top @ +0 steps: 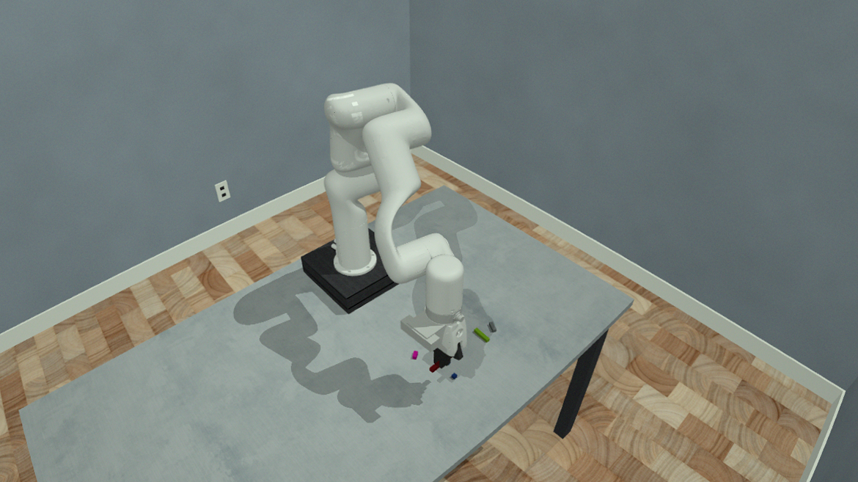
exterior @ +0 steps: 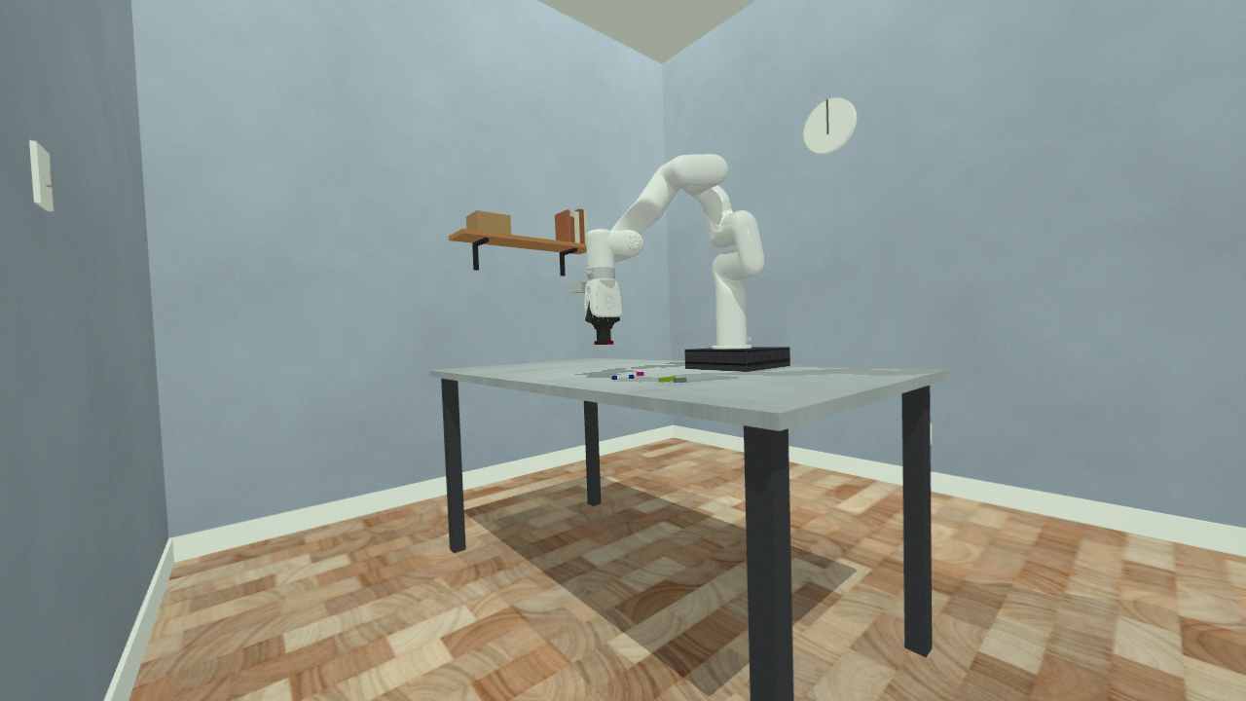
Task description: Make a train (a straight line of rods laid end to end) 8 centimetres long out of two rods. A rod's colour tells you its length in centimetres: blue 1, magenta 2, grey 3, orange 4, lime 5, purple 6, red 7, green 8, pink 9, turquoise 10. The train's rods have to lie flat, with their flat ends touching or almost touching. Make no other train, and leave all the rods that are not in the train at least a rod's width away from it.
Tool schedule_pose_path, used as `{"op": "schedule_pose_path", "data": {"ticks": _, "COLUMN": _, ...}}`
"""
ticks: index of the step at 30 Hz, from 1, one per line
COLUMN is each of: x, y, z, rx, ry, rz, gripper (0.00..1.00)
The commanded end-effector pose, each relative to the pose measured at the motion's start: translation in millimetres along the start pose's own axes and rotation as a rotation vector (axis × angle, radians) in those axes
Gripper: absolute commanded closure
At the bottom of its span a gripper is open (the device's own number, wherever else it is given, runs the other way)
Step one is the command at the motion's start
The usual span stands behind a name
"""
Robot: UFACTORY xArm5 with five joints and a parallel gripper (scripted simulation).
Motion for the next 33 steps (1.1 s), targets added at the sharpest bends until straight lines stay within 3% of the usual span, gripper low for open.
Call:
{"op": "schedule_pose_path", "data": {"ticks": 1, "x": -1.2, "y": -8.7, "z": 0.0, "rx": 0.0, "ry": 0.0, "rz": -0.003, "gripper": 0.96}}
{"op": "schedule_pose_path", "data": {"ticks": 5, "x": -1.4, "y": -16.0, "z": 0.1, "rx": 0.0, "ry": 0.0, "rz": -0.003, "gripper": 0.96}}
{"op": "schedule_pose_path", "data": {"ticks": 19, "x": -2.9, "y": -72.2, "z": 0.7, "rx": 0.0, "ry": 0.0, "rz": -0.003, "gripper": 0.96}}
{"op": "schedule_pose_path", "data": {"ticks": 33, "x": -3.1, "y": -80.8, "z": 0.8, "rx": 0.0, "ry": 0.0, "rz": -0.003, "gripper": 0.96}}
Point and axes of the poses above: the point where the finger pads meet when closed, its own y axis back along the fingers, its own x axis across the jaws, z = x × y, the point moved 5 cm from there along y, back along the fingers, and after that the axes turned 6 degrees about -y, right-handed, at the moved point
